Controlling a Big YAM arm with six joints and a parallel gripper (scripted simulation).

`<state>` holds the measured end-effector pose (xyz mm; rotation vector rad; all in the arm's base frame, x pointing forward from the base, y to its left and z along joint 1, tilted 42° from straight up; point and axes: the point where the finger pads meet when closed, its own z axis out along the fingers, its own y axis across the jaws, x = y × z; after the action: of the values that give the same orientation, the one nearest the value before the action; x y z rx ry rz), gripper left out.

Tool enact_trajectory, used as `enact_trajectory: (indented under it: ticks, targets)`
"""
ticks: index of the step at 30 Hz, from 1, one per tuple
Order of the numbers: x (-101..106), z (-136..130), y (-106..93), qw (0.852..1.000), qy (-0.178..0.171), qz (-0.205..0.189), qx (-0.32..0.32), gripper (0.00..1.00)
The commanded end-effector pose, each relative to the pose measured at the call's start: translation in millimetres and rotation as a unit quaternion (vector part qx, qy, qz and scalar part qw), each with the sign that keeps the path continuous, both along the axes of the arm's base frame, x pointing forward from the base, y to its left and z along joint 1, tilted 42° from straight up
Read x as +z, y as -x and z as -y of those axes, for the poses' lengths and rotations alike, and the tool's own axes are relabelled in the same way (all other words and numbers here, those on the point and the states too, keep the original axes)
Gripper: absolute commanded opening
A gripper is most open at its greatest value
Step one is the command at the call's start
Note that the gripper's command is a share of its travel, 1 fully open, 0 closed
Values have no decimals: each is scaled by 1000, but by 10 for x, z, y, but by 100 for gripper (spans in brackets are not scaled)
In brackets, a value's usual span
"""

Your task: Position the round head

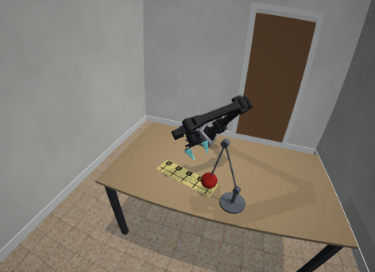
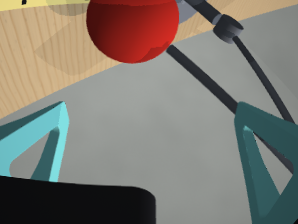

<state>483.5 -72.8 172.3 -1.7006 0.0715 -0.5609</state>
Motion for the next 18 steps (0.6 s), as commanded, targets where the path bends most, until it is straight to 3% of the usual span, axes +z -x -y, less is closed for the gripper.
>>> enact_trajectory:
  ticks: [1, 18]
  targets:
    - [192, 182, 0, 1000, -10, 10, 6, 100]
    - [192, 182, 0, 1000, 2, 3, -2, 100]
